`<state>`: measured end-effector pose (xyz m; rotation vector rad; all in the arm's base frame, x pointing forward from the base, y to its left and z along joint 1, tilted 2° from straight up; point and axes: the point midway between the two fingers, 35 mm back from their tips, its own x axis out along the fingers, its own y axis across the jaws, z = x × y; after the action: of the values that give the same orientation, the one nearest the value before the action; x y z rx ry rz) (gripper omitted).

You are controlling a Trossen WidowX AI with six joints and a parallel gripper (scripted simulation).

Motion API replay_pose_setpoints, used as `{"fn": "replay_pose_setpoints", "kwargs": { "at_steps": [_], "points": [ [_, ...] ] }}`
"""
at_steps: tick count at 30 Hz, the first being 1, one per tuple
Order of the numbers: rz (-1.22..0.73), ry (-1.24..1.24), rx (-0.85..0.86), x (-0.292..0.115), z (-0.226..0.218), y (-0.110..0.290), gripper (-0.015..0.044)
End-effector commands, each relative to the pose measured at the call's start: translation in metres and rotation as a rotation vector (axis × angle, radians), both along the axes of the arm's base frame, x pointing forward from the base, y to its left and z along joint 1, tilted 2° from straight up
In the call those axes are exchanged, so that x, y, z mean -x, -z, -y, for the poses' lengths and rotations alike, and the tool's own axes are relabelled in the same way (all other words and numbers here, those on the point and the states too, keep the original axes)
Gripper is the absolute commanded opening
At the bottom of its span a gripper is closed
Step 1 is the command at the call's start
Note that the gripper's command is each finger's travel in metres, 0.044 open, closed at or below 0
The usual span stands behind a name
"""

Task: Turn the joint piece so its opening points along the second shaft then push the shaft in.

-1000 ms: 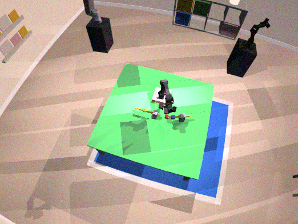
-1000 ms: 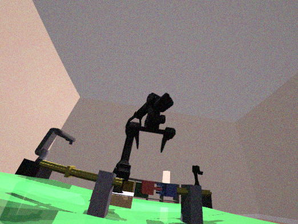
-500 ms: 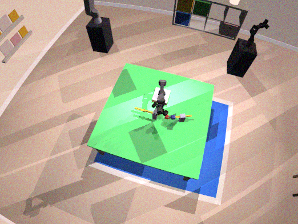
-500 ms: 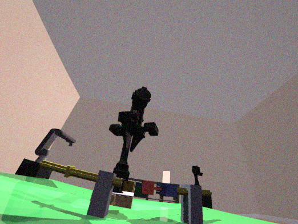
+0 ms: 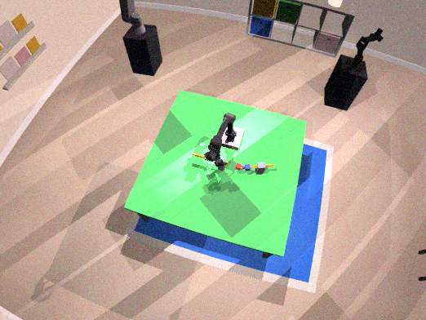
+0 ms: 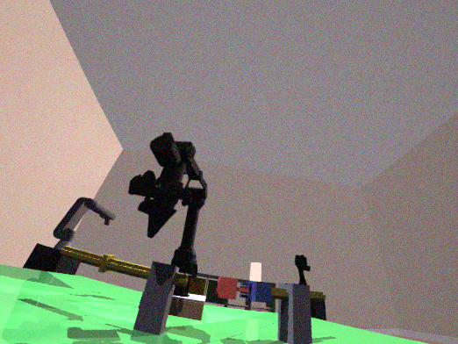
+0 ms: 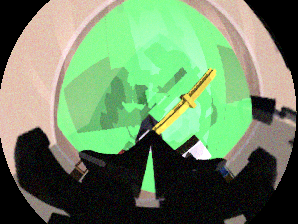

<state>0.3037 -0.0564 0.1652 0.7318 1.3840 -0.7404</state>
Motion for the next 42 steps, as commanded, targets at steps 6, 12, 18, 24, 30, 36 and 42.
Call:
{"fn": "replay_pose_setpoints", "kwargs": {
  "at_steps": [6, 12, 18, 24, 30, 36, 42],
  "points": [
    [0.006, 0.281, -0.013, 0.013, 0.052, 0.016, 0.0000],
    [0.012, 0.476, -0.016, 0.029, 0.087, 0.027, 0.0000],
    [0.016, 0.648, -0.020, 0.045, 0.115, 0.036, 0.0000],
    [0.017, 0.653, -0.021, 0.046, 0.116, 0.038, 0.0000],
    [0.017, 0.653, -0.021, 0.045, 0.117, 0.046, 0.0000],
    [0.016, 0.653, -0.021, 0.045, 0.117, 0.056, 0.0000],
    [0.016, 0.653, -0.021, 0.045, 0.118, 0.065, 0.0000]
  ]
}}
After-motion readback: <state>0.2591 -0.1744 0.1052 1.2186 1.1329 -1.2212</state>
